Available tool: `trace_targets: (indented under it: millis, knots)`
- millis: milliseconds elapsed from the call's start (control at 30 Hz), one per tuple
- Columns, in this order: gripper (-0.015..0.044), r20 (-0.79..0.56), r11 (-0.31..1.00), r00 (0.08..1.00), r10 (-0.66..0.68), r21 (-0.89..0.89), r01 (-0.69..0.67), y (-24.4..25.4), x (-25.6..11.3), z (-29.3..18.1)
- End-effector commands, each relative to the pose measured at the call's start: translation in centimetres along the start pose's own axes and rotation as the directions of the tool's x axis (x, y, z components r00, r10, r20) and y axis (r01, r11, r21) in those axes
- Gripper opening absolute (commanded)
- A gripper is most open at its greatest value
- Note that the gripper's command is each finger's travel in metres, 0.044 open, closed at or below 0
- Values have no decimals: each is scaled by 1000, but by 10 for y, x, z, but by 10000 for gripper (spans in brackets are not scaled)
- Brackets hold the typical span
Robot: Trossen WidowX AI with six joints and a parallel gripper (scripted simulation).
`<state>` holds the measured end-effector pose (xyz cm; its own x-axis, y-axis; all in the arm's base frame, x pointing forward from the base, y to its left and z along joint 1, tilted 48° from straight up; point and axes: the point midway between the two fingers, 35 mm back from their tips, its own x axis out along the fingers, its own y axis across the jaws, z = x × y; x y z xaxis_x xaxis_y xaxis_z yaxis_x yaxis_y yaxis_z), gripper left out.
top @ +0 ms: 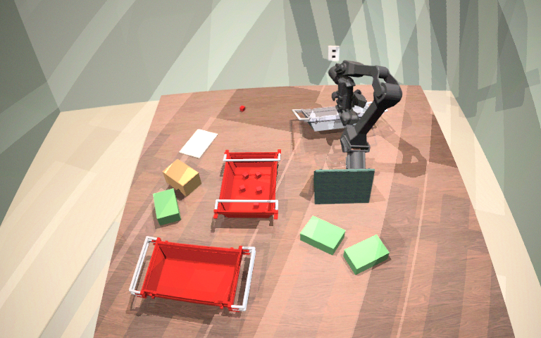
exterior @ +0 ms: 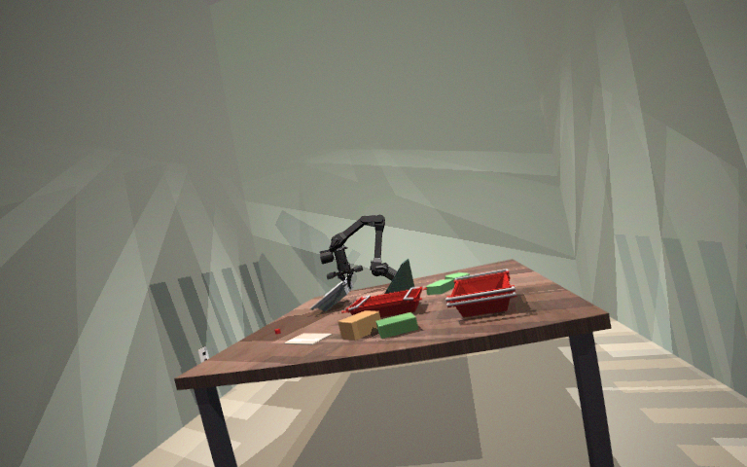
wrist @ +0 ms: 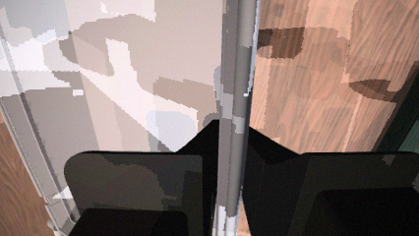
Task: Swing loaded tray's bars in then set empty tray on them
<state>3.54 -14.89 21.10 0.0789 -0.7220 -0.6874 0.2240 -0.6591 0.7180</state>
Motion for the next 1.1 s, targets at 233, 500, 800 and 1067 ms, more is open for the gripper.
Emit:
trace_targets:
  millis: [233,500,800,1067]
  knots:
    - [0,0,999,999,36,13,-36,8,-12,3]
    - [0,0,999,999,37,13,-37,33,-28,5]
    - [0,0,999,999,40,13,-40,66,-47,8]
    - [0,1,999,999,40,13,-40,71,-49,8]
